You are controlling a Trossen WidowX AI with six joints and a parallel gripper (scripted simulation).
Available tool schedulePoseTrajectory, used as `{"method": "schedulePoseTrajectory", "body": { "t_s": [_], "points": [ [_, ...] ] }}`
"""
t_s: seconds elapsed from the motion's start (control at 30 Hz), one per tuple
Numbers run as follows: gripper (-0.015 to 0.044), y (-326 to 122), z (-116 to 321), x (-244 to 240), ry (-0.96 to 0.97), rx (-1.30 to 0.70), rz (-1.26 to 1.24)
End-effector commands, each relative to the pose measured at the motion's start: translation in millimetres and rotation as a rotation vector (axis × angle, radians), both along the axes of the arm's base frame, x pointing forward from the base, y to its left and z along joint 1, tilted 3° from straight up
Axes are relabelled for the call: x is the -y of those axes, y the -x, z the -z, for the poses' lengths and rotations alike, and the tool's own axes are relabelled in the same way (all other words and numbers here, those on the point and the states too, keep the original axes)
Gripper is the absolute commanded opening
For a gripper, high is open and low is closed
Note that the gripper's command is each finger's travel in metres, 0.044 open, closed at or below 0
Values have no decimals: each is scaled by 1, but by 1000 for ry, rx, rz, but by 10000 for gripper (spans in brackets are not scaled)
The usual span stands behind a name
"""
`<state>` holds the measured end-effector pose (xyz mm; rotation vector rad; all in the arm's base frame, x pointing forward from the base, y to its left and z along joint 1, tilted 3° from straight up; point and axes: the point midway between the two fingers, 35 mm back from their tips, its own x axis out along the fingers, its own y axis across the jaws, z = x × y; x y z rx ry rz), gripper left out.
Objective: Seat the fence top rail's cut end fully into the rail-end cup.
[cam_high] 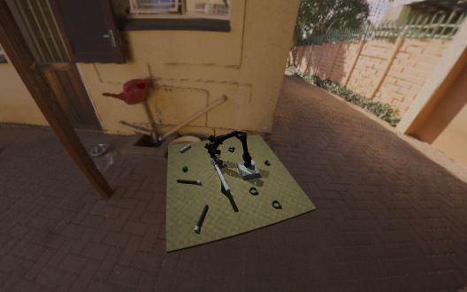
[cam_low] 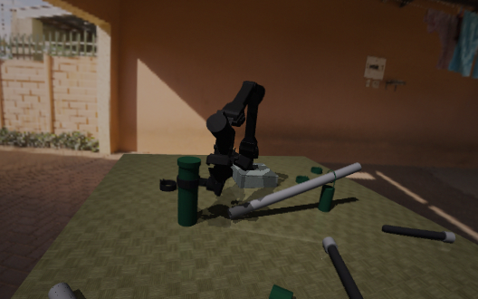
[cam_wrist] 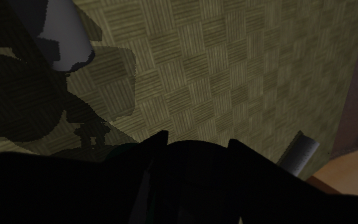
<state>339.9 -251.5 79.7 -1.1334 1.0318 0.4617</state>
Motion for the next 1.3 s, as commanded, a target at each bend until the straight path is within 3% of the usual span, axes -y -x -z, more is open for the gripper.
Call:
{"method": "schedulePoseTrajectory", "body": {
  "t_s": [0.0,1.27],
  "points": [
    [0,5,1,-2,4,-2,-43],
    [0,28,2,-8,15,6,-307]
  ]
}}
